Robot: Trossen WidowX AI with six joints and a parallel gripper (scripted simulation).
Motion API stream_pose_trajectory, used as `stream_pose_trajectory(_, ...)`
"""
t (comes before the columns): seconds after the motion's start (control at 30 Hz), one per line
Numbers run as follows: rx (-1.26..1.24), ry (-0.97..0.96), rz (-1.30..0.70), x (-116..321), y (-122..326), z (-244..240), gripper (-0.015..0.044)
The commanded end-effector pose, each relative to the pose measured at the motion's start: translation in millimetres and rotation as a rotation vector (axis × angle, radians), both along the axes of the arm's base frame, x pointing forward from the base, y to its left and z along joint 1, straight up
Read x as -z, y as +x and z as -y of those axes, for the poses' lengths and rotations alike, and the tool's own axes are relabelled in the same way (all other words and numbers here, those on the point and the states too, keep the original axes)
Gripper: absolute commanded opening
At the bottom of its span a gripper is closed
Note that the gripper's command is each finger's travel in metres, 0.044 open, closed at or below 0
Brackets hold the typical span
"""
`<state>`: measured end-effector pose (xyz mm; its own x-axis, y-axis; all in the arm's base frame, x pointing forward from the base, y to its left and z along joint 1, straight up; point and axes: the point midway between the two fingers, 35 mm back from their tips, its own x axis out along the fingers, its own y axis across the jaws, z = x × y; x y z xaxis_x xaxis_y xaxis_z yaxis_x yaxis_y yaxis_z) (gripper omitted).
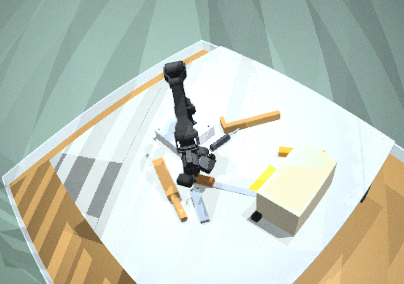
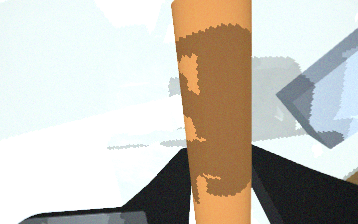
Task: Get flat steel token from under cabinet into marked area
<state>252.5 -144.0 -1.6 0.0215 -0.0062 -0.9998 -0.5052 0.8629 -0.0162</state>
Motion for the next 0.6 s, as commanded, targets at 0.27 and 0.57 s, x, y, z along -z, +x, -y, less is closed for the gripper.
stream_pose_trajectory(0.27, 0.000, -0.001, 0.004, 0.7, 0.1, 0.0, 0.0270)
stream_pose_trajectory(0.57, 0.000, -0.001, 0.004, 1.8, 0.1, 0.6, 0.0270)
